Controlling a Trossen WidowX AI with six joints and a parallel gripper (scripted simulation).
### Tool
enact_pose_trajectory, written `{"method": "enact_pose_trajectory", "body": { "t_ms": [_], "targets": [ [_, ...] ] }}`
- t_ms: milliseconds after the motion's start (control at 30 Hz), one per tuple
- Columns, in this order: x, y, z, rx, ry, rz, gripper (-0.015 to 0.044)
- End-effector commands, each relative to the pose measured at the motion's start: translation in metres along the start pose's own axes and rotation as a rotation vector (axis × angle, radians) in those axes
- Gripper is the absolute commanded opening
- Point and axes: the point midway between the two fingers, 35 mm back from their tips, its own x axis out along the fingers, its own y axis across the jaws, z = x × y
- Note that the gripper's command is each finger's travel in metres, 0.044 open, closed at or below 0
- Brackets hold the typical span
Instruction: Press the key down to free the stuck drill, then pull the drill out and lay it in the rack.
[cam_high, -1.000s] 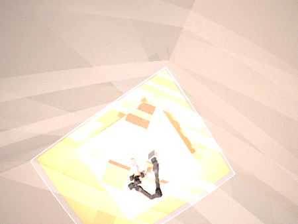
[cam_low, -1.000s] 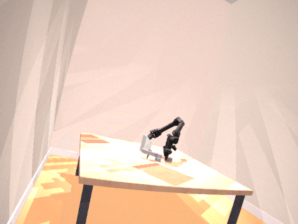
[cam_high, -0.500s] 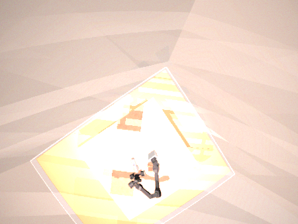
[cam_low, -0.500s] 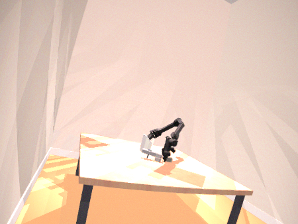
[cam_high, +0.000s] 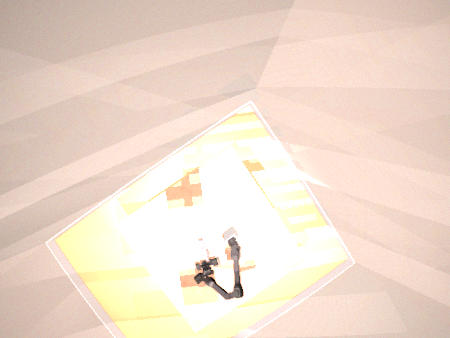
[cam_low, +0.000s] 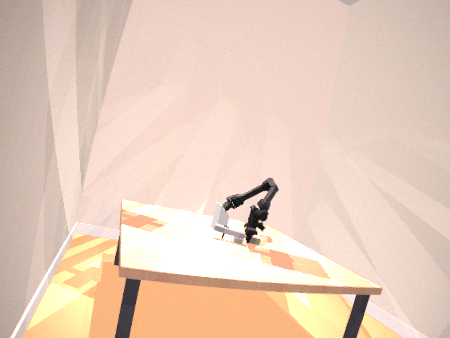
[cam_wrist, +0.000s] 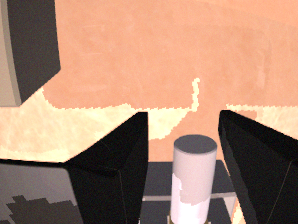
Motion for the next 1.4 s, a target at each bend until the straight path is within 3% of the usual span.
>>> {"method": "enact_pose_trajectory", "body": {
  "t_ms": [0, 33, 1367],
  "targets": [
    [-0.001, 0.0, 0.0, -0.002, 0.0, -0.001, 0.002],
    [-0.001, 0.0, 0.0, -0.002, 0.0, -0.001, 0.0],
    [0.0, -0.002, 0.039, 0.007, -0.006, 0.001, 0.0]
  ]
}}
